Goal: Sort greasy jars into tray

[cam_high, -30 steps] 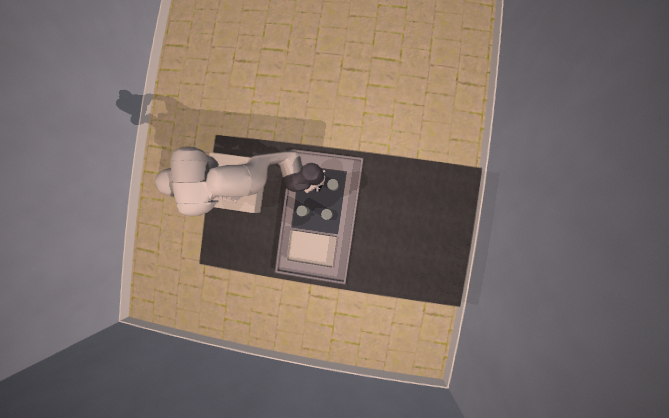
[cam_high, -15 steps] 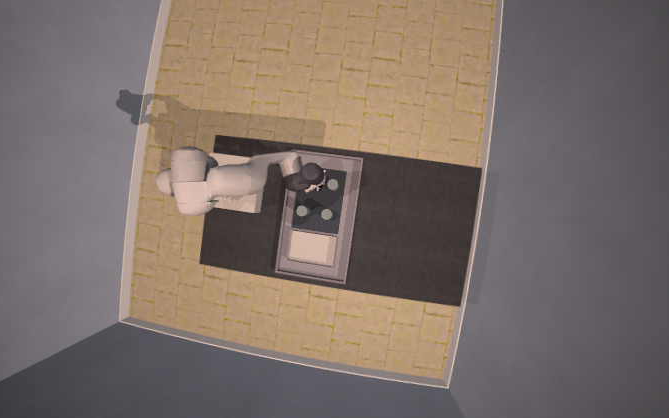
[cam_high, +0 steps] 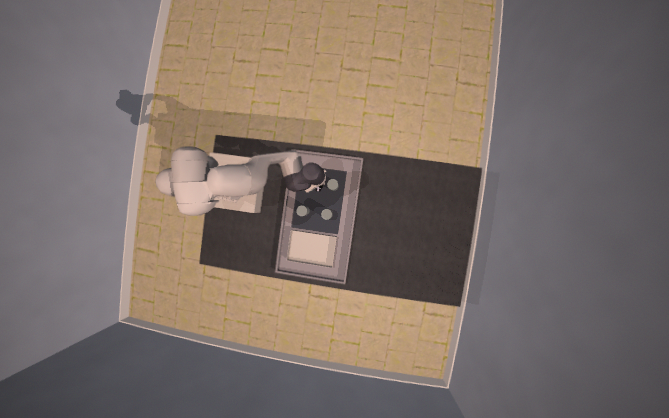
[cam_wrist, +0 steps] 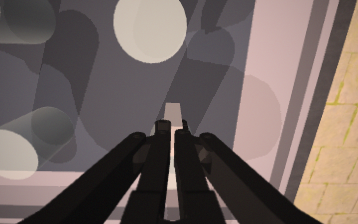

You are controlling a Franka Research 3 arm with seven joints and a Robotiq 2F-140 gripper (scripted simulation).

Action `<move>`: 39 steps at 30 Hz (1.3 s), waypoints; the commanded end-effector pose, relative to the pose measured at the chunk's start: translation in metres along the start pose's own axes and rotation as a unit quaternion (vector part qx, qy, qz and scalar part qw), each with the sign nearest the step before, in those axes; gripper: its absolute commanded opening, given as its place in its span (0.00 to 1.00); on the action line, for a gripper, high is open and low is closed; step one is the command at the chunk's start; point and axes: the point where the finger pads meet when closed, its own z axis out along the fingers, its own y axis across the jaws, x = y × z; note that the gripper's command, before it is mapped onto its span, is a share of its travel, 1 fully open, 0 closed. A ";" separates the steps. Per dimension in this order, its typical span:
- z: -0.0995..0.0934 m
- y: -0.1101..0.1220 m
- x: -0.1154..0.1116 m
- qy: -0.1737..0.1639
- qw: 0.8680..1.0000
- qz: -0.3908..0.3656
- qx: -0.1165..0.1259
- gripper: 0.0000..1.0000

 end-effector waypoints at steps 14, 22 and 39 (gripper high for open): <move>0.001 0.000 -0.002 0.000 1.000 0.003 0.000 0.00; 0.001 0.000 -0.004 0.000 1.000 0.003 0.000 0.00; 0.001 0.000 -0.006 0.000 1.000 0.003 0.000 0.00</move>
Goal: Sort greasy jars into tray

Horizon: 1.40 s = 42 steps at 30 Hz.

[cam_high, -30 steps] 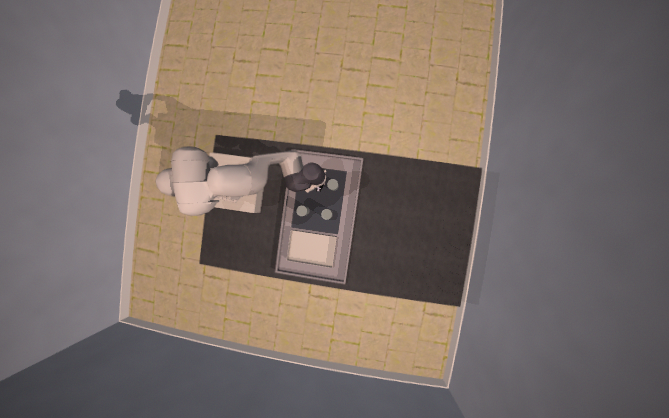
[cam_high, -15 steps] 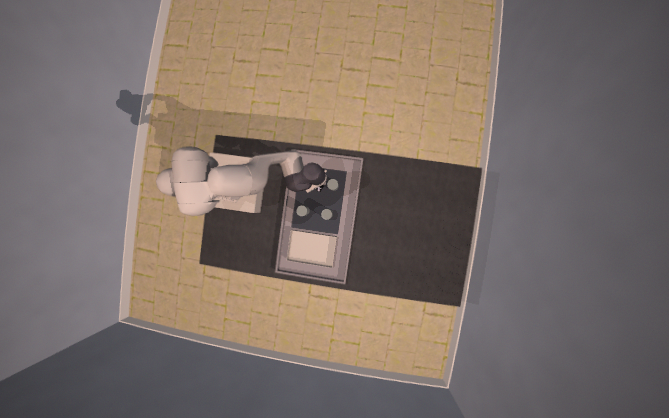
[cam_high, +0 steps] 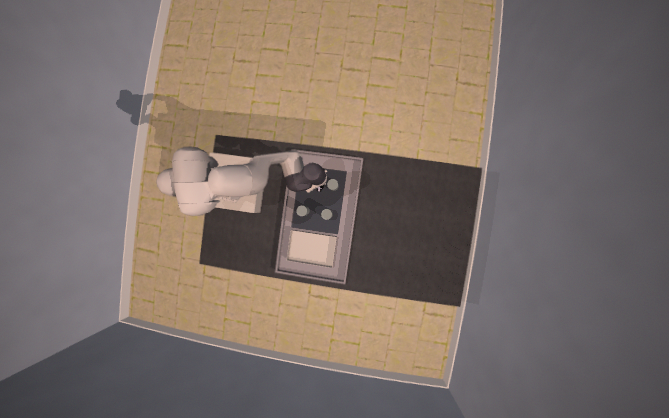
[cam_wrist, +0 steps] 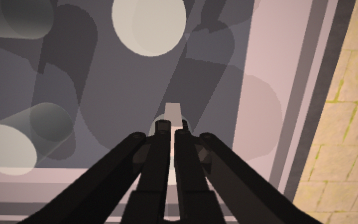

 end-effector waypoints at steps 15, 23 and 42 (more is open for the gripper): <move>0.001 -0.001 -0.001 0.002 1.000 0.002 0.001 0.00; 0.001 -0.001 -0.002 0.002 1.000 0.002 0.001 0.00; 0.001 -0.001 -0.004 0.002 1.000 0.002 0.001 0.00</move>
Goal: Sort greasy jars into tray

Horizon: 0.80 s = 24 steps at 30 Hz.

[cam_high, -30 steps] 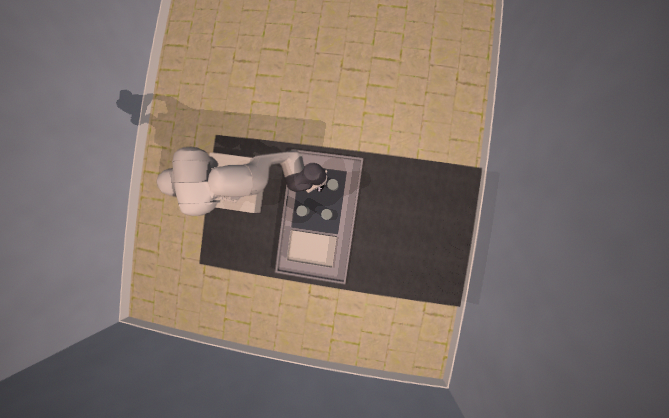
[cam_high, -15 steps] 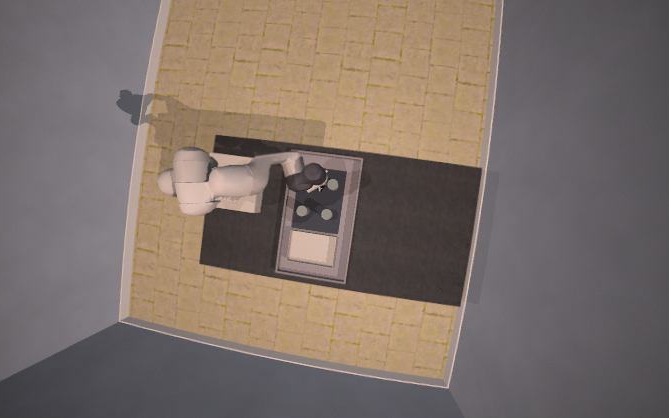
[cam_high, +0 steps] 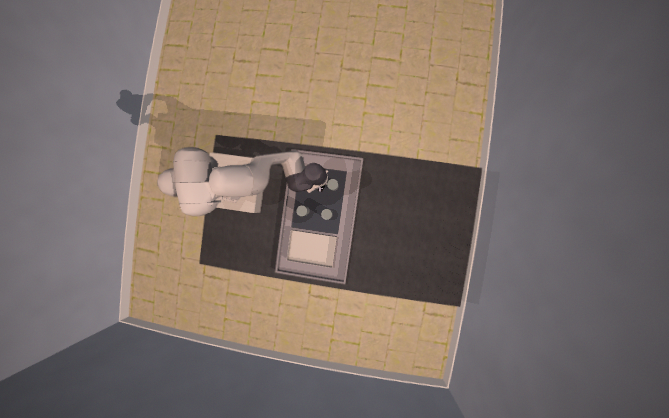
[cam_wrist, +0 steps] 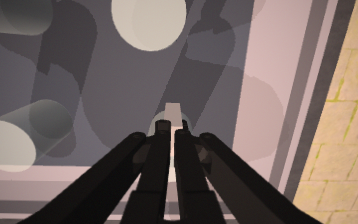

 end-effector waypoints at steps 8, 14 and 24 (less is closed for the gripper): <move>0.001 -0.001 0.000 0.002 1.000 0.001 0.002 0.00; 0.001 -0.001 -0.001 0.002 1.000 0.001 0.002 0.00; 0.001 -0.001 -0.002 0.002 1.000 0.001 0.002 0.00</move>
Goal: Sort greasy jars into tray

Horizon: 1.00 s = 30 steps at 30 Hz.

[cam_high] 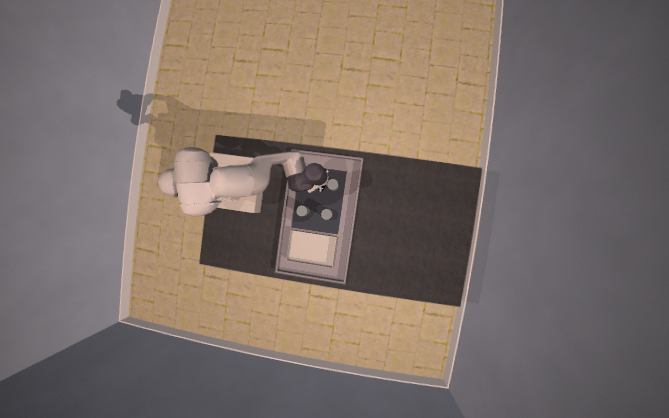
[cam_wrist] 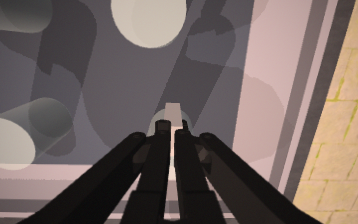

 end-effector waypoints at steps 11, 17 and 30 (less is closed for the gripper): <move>0.001 -0.001 0.000 0.002 1.000 0.001 0.002 0.00; 0.001 -0.001 -0.001 0.002 1.000 0.001 0.002 0.00; 0.000 -0.001 -0.003 0.002 1.000 0.001 0.002 0.00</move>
